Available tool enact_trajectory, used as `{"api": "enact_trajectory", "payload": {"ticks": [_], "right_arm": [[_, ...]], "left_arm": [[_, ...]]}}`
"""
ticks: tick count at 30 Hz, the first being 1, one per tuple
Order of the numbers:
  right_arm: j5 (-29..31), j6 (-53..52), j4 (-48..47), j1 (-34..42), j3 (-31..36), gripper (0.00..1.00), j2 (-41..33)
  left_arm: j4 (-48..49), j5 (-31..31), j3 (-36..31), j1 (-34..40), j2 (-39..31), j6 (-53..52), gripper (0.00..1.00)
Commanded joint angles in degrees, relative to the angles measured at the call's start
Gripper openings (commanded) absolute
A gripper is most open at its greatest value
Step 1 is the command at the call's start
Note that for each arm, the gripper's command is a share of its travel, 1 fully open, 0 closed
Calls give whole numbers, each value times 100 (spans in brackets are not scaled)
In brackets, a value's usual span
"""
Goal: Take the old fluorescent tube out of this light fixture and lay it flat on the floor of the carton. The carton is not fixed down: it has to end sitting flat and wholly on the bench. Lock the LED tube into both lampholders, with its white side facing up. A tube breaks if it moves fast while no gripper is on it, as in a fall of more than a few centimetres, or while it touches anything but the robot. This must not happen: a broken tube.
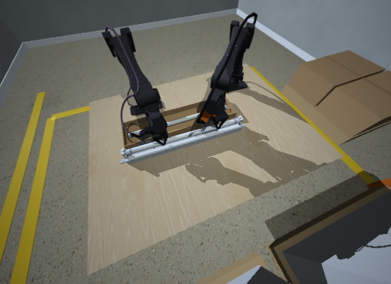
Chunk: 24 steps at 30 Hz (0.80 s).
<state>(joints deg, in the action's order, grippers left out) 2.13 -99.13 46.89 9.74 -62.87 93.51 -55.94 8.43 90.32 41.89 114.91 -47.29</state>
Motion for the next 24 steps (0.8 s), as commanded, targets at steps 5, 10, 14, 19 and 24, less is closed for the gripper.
{"api": "enact_trajectory", "payload": {"ticks": [5, 10, 14, 19, 24], "right_arm": [[105, -63, -387, 95, 311, 11, -282], [153, -74, -700, 117, 579, 11, -485], [203, -83, -1003, 140, 832, 11, -673], [210, -12, -950, 152, 968, 11, -769], [320, -62, -1630, 192, 1379, 11, -1062]], "left_arm": [[374, 239, -257, 107, -277, 96, 11], [669, 434, -522, 187, -426, 142, 11], [946, 623, -767, 264, -560, 181, 11], [937, 618, -915, 306, -630, 172, 11], [1512, 1016, -1281, 435, -819, 244, 11]]}}
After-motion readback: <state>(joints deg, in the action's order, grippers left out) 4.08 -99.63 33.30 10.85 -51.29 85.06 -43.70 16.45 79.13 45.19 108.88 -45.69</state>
